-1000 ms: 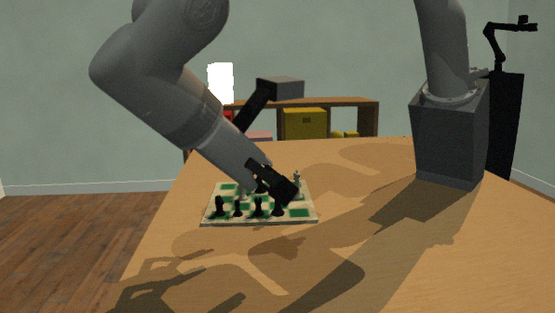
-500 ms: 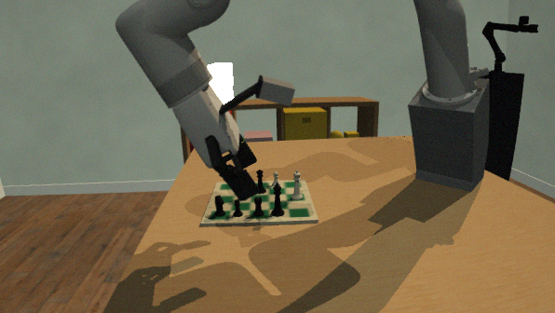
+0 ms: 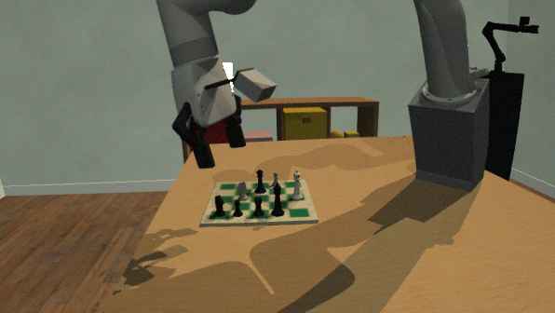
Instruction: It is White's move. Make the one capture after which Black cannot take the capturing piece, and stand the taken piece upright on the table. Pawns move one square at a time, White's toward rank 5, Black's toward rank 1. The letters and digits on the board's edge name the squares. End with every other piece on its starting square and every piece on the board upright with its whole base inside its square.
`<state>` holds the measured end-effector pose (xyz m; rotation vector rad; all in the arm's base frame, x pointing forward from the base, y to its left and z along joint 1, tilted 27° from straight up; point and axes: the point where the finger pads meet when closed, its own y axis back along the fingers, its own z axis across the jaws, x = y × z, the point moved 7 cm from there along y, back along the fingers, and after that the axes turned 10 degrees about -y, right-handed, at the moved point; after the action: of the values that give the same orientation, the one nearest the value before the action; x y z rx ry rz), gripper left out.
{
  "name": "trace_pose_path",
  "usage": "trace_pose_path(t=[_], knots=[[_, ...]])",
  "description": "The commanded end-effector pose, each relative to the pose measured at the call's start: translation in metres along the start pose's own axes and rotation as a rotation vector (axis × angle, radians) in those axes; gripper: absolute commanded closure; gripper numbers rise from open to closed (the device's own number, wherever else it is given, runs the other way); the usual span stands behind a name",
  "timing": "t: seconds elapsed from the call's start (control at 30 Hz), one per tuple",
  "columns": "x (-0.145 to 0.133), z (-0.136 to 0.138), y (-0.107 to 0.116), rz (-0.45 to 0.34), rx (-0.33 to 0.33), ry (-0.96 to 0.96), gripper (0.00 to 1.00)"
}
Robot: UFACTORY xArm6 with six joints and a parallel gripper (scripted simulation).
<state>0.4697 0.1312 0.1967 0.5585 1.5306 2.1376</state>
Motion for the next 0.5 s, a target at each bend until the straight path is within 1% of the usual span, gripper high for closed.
trace_pose_path(t=[0.0, 0.1, 0.47], knots=[[-0.022, -0.023, 0.017, -0.096, -0.122, -0.208, 0.0], [-0.031, -0.036, 0.024, -0.131, -0.159, -0.296, 0.0], [-0.033, -0.038, 0.025, -0.137, -0.165, -0.31, 0.0]])
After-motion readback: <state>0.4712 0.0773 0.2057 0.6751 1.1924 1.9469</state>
